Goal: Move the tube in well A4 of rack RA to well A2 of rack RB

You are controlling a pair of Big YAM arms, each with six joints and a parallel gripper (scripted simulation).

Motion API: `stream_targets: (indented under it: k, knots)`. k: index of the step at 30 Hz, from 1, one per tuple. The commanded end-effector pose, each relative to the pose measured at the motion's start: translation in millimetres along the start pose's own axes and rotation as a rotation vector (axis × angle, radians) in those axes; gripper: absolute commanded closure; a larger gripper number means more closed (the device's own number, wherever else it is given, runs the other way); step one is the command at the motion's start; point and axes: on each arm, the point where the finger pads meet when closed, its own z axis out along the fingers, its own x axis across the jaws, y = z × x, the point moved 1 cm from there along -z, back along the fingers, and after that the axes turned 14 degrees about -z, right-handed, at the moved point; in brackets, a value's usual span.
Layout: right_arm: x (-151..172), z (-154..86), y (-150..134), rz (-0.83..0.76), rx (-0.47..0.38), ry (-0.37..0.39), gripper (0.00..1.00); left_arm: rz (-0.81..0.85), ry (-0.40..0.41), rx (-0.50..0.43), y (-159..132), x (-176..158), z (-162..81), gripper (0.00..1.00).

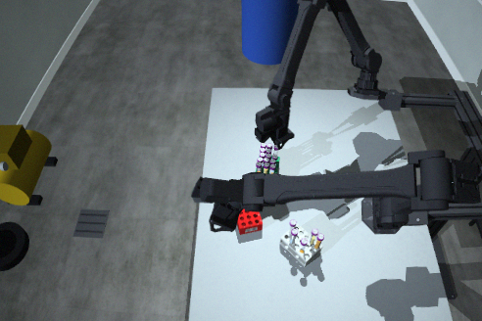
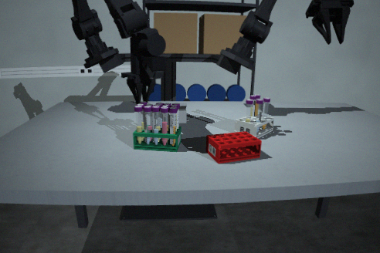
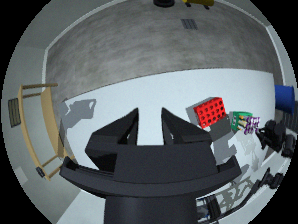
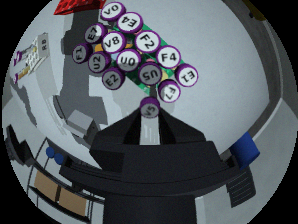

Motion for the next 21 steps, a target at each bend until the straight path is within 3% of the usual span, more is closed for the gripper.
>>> stream_targets:
  k: [1,21]
  knots:
    - [-6.8,10.3,3.5,0.011,-0.002,-0.005,1.0,-0.013,0.003,-0.033,16.4,4.3,-7.7,0.7]
    - [-4.5,14.0,-1.8,0.01,0.006,-0.003,1.0,-0.013,0.003,-0.033,16.4,4.3,-7.7,0.7]
